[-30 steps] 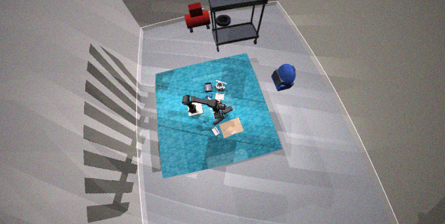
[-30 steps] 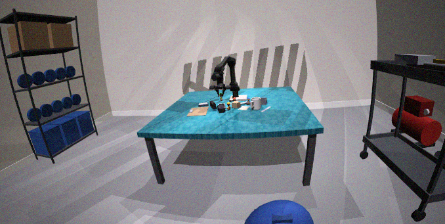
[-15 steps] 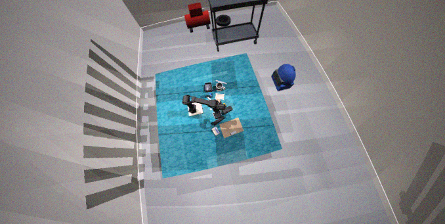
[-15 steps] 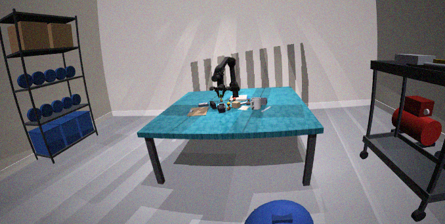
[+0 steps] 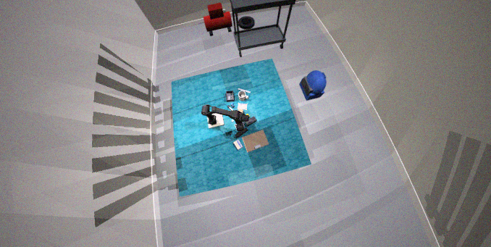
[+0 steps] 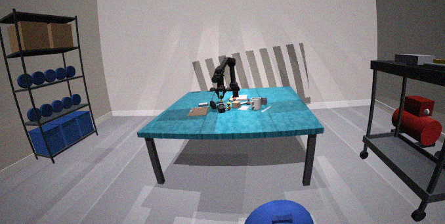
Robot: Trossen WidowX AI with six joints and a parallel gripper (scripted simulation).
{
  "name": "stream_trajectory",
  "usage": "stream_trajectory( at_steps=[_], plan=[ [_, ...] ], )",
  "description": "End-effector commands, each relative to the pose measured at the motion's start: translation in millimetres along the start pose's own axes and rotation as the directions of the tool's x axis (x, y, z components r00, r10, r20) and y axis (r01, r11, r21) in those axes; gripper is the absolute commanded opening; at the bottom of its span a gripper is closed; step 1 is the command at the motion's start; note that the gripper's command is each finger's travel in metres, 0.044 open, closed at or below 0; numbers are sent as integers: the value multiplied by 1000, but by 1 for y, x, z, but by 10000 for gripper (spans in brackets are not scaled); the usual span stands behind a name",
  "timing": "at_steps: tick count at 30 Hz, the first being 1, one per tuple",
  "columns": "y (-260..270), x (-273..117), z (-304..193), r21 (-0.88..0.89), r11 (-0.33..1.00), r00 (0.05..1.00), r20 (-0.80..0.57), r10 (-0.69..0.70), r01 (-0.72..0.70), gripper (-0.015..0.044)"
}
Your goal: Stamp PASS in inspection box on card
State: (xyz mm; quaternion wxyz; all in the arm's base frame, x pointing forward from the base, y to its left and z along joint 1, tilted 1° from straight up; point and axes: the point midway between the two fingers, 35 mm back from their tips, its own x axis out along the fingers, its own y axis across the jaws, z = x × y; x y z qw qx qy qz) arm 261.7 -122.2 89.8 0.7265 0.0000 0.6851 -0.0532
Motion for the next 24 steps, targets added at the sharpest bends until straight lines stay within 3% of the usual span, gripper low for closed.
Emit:
stream_trajectory(
  at_steps=[1, 24],
  plan=[
    [0, 5, -2, 0, 1000, 1000, -10, -3, 3, 0],
    [1, 19, -3, -1, 1000, 1000, -8, -4, 4, 0]
  ],
)
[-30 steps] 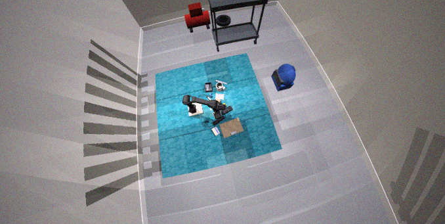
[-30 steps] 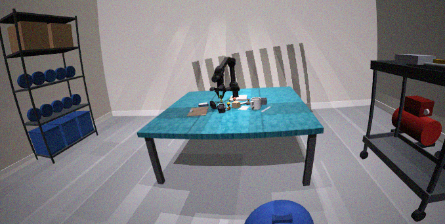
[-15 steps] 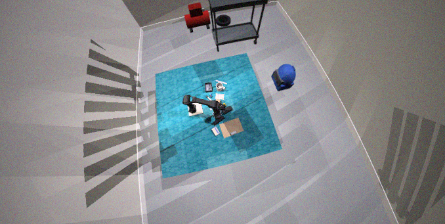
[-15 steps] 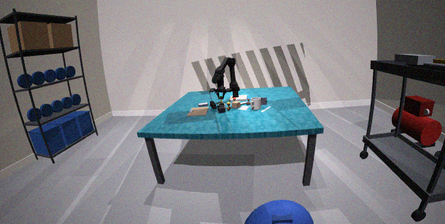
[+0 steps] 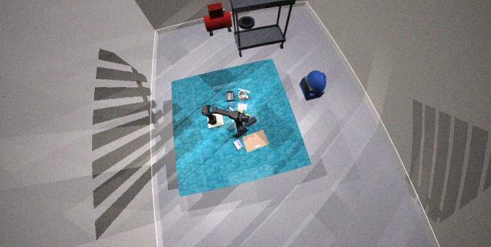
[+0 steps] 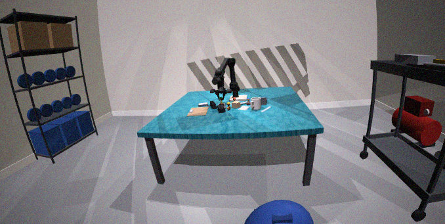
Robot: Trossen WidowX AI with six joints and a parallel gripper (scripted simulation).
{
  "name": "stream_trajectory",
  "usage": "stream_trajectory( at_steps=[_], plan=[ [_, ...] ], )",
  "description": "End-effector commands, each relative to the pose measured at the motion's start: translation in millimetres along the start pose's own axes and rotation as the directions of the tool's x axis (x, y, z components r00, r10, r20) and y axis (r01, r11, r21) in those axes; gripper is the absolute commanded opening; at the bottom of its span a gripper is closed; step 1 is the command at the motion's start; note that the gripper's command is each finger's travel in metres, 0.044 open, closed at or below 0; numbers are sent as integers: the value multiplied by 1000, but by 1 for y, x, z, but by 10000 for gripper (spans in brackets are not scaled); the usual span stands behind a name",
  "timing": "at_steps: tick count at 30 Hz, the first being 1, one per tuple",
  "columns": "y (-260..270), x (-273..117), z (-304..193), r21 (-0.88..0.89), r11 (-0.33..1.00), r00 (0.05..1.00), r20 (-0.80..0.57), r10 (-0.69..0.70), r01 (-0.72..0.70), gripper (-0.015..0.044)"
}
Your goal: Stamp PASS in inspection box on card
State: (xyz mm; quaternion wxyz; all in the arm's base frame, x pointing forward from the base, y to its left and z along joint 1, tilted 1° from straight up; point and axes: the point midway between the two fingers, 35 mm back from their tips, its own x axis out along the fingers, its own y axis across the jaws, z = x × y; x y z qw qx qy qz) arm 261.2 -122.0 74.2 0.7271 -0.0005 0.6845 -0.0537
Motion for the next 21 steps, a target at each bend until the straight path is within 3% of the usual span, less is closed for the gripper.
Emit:
stream_trajectory(
  at_steps=[1, 21],
  plan=[
    [0, 4, -2, -1, 1000, 1000, -9, -3, 3, 0],
    [0, 7, -2, -1, 1000, 1000, -9, -3, 3, 0]
  ],
)
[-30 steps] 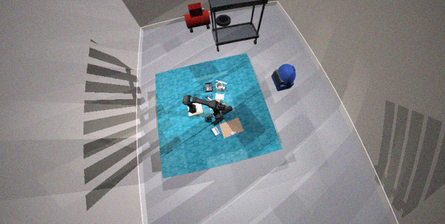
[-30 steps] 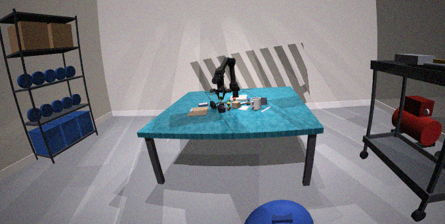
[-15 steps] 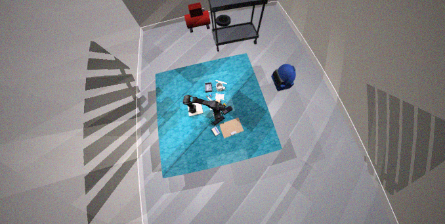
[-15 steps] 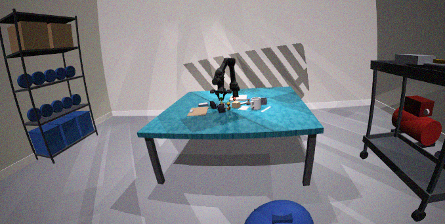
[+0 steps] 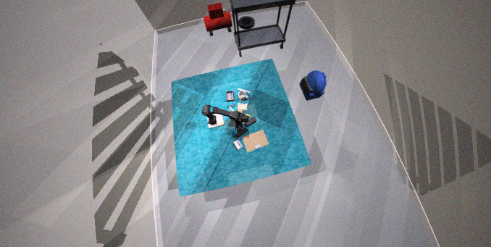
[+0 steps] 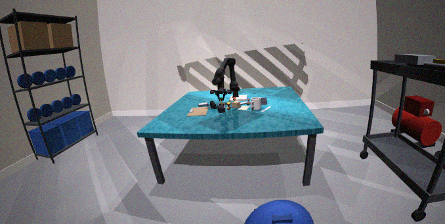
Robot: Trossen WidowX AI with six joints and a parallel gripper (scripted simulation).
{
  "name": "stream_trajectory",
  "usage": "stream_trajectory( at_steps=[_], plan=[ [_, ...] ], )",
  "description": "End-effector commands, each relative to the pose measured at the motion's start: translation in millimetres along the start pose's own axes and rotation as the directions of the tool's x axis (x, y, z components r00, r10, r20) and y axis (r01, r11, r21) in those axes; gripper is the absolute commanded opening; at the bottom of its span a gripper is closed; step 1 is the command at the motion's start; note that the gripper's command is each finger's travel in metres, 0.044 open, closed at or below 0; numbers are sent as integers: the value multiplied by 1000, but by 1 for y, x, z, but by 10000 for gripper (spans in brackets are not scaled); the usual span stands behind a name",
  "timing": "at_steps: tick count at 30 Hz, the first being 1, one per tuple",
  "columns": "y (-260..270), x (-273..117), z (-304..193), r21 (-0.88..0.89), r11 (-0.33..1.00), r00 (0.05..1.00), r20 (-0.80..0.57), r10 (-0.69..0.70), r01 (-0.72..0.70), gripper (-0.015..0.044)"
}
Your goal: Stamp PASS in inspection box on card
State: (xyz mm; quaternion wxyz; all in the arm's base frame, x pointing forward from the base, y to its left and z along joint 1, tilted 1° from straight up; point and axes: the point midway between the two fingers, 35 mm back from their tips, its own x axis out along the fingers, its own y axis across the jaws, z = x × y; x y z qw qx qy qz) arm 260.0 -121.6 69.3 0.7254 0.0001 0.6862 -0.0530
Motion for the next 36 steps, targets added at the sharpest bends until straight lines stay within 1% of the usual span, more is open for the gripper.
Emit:
stream_trajectory(
  at_steps=[1, 36],
  plan=[
    [-1, 2, -1, 0, 1000, 1000, -5, -4, 4, 0],
    [-1, 5, -1, 0, 1000, 1000, -5, -4, 4, 0]
  ],
)
